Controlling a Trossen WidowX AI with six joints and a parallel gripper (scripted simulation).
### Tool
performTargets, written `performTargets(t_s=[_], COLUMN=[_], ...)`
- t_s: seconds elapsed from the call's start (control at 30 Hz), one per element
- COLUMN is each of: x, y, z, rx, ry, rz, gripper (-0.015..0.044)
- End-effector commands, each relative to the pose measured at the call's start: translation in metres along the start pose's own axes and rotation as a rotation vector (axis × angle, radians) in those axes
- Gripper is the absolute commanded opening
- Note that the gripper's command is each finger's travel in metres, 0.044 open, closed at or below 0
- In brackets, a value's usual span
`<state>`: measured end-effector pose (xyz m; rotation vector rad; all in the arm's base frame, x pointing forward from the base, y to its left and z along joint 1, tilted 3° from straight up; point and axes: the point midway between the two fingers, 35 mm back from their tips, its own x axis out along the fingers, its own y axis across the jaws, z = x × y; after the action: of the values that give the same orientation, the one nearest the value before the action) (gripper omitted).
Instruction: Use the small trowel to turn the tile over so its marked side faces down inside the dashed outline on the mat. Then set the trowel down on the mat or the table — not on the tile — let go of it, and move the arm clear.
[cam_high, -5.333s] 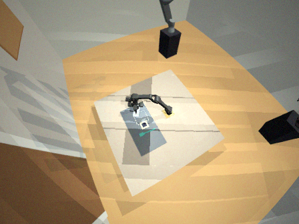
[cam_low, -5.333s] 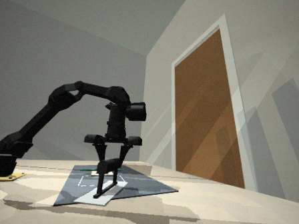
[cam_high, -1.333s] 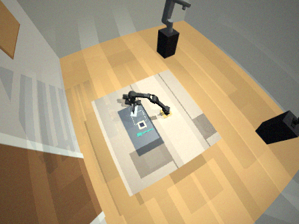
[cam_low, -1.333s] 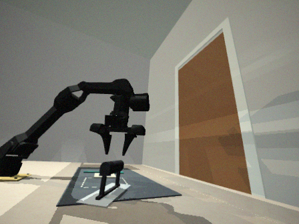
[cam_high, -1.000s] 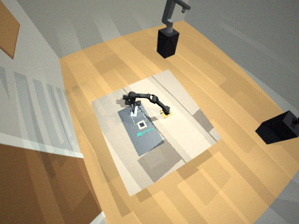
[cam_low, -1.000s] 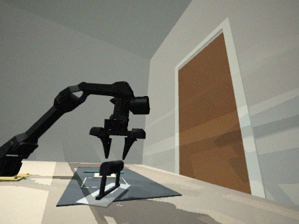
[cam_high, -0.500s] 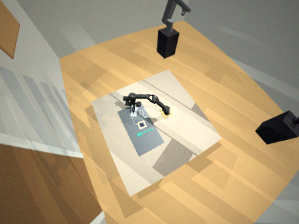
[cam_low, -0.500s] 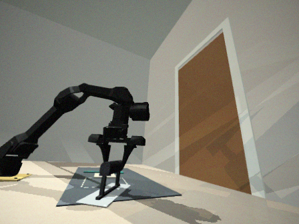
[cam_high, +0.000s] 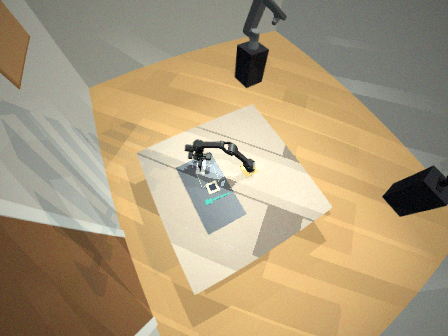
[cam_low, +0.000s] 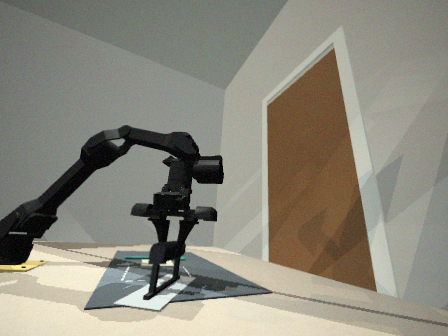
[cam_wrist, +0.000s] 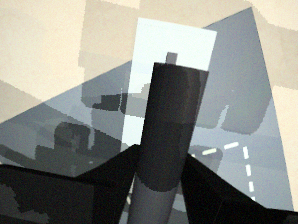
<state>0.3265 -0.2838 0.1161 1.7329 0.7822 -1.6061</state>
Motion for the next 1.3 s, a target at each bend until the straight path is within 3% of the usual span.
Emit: performTargets(t_s=[0.0, 0.47, 1.03, 1.23, 1.27], x=[0.0011, 0.0011, 0.0010, 0.0010, 0.0010], y=[0.0000, 0.0000, 0.0001, 0.0001, 0.0001], z=[0.0001, 0.0001, 0.0000, 0.0000, 0.0000], rx=[0.002, -0.003, -0.471, -0.489, -0.489], ry=[-0.002, -0.002, -0.002, -0.002, -0.002], rz=[0.000, 0.000, -0.001, -0.001, -0.001], gripper=[0.0130, 0.0130, 0.0130, 0.0130, 0.0156])
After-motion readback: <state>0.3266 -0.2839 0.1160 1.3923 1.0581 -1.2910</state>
